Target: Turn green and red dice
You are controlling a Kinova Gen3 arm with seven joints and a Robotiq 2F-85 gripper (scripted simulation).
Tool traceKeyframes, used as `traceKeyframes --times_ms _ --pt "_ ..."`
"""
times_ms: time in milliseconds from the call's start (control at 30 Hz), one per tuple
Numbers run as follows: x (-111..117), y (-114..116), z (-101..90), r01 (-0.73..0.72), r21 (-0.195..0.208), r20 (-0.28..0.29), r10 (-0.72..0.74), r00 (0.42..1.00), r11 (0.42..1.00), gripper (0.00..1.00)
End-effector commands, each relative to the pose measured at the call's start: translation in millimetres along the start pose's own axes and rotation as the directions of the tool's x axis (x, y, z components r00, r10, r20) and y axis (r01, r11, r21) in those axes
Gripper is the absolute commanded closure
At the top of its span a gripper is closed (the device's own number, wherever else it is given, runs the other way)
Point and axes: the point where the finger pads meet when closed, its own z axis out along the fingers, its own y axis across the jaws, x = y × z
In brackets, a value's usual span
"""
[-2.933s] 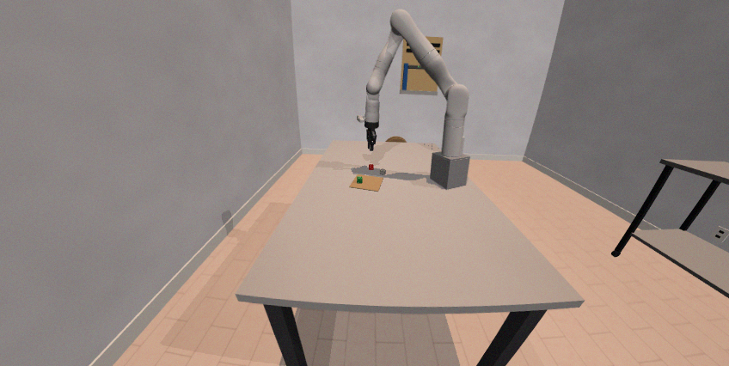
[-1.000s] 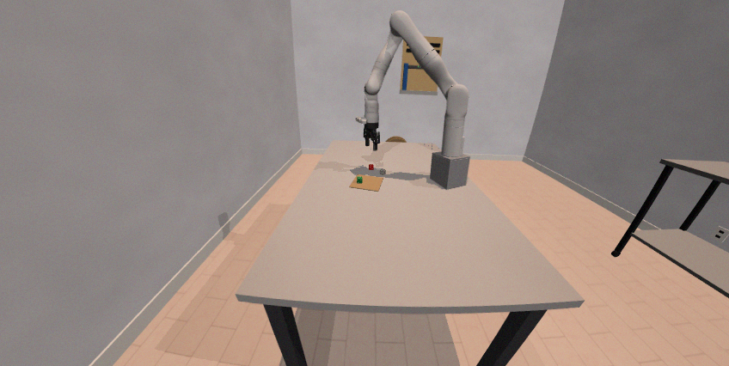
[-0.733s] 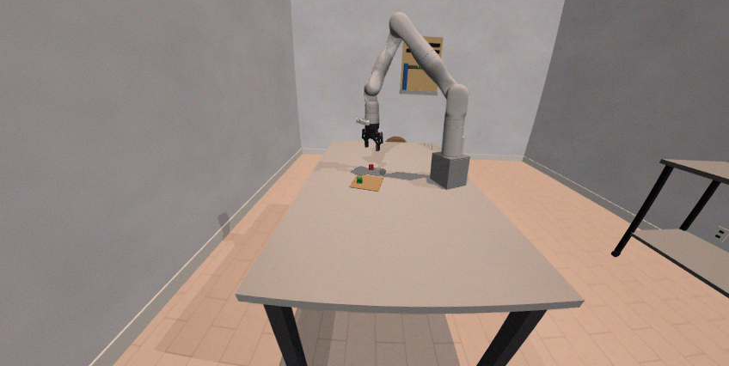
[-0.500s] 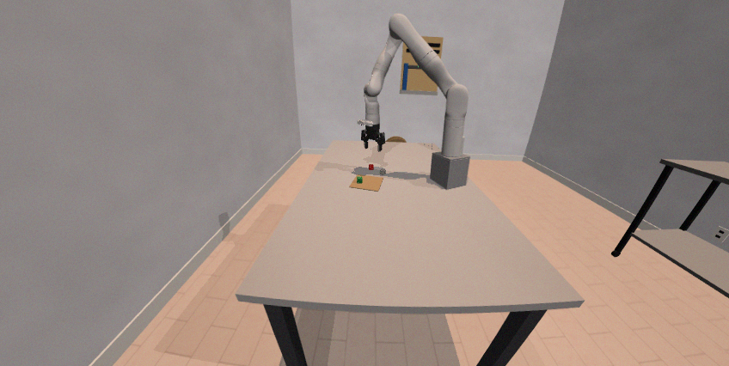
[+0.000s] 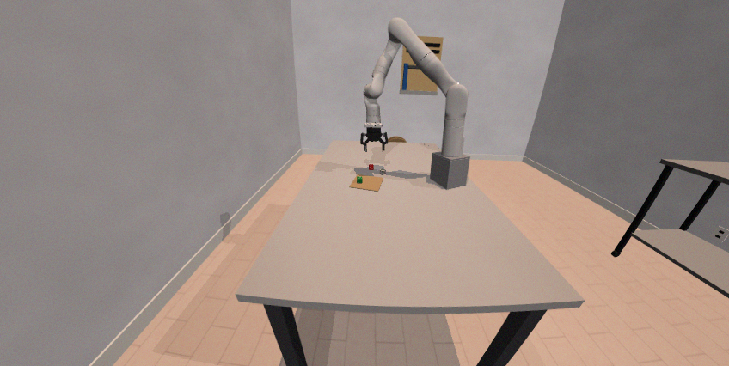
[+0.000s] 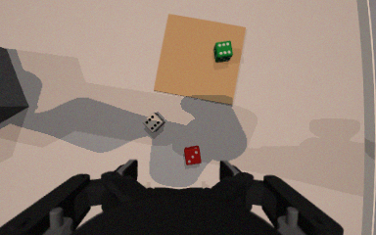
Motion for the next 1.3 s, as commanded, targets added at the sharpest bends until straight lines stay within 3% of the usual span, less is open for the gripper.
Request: traceKeyframes --times_ms 0,200,500,567,800,1067,1133,1267 --pt "-3.5 -2.3 2.2 0.003 0.005 -0.003 -0.003 1.0 1.0 0.0" --pt "-3.8 -4.1 5.8 0.28 0.007 -0.004 -0.28 0.96 0.96 0.0" --pt "-4.6 -3.6 10.0 0.642 0.001 -0.002 -0.642 0.767 0.767 0.0" --pt "-4.6 -3.6 10.0 0.642 0.001 -0.002 -0.642 0.767 0.767 0.0" --pt "-5.5 -1.0 12.0 0.836 -0.006 0.009 -0.836 0.548 0.548 0.0" --pt "-6.5 3.4 13.0 0.957 -0.008 0.028 -0.957 0.29 0.29 0.0" --pt "-6.5 3.4 13.0 0.957 -0.008 0.028 -0.957 0.29 0.29 0.0" --pt "-7.0 5.8 13.2 0.985 -0.006 0.038 -0.984 0.175 0.175 0.0"
